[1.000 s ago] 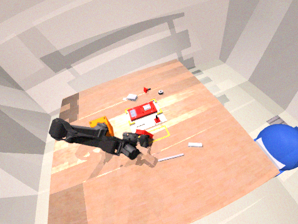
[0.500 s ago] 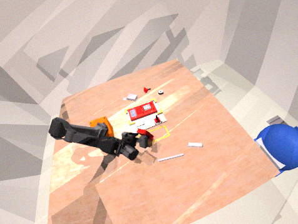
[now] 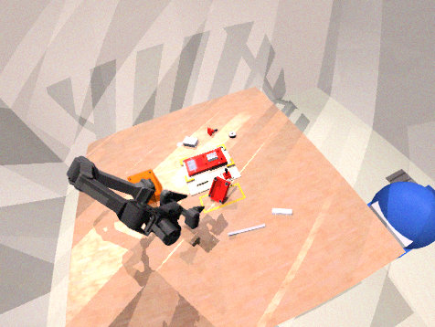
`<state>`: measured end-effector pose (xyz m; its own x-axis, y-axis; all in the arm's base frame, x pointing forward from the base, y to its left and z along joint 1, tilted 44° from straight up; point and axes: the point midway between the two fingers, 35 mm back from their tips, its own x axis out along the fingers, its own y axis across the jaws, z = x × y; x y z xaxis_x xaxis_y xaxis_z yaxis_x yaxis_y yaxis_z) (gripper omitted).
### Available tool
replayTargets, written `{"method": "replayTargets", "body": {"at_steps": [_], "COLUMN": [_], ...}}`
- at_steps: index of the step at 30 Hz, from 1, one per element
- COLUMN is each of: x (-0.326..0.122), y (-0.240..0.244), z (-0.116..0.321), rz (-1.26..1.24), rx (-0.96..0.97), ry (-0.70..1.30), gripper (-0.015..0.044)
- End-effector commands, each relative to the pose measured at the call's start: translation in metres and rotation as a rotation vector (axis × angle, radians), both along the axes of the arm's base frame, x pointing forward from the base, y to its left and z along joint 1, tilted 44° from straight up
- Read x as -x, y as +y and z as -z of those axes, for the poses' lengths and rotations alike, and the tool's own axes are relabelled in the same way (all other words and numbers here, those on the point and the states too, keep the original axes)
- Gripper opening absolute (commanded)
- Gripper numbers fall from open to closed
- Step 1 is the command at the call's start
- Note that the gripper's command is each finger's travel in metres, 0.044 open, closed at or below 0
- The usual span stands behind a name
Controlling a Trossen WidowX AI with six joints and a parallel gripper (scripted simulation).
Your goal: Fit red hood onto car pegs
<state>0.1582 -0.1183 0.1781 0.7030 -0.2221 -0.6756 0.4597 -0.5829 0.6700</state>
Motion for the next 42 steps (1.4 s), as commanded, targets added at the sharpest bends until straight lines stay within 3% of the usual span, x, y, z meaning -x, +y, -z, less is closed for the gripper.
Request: {"method": "replayTargets", "body": {"at_steps": [1,19,25,31,42], "x": [0.0,0.0,0.0,-0.008,-0.041], "y": [0.0,0.0,0.0,-0.007,-0.016], "z": [0.005,0.005,0.005,0.011,0.025], "rz": [-0.006,-0.006,-0.006,-0.131,-0.534], "rx": [-0.011,-0.011,-0.011,0.073,0.299], "ry": [0.016,0.016,0.016,0.182,0.57], "gripper": [0.044,0.044,0.0282,0.044,0.044]}}
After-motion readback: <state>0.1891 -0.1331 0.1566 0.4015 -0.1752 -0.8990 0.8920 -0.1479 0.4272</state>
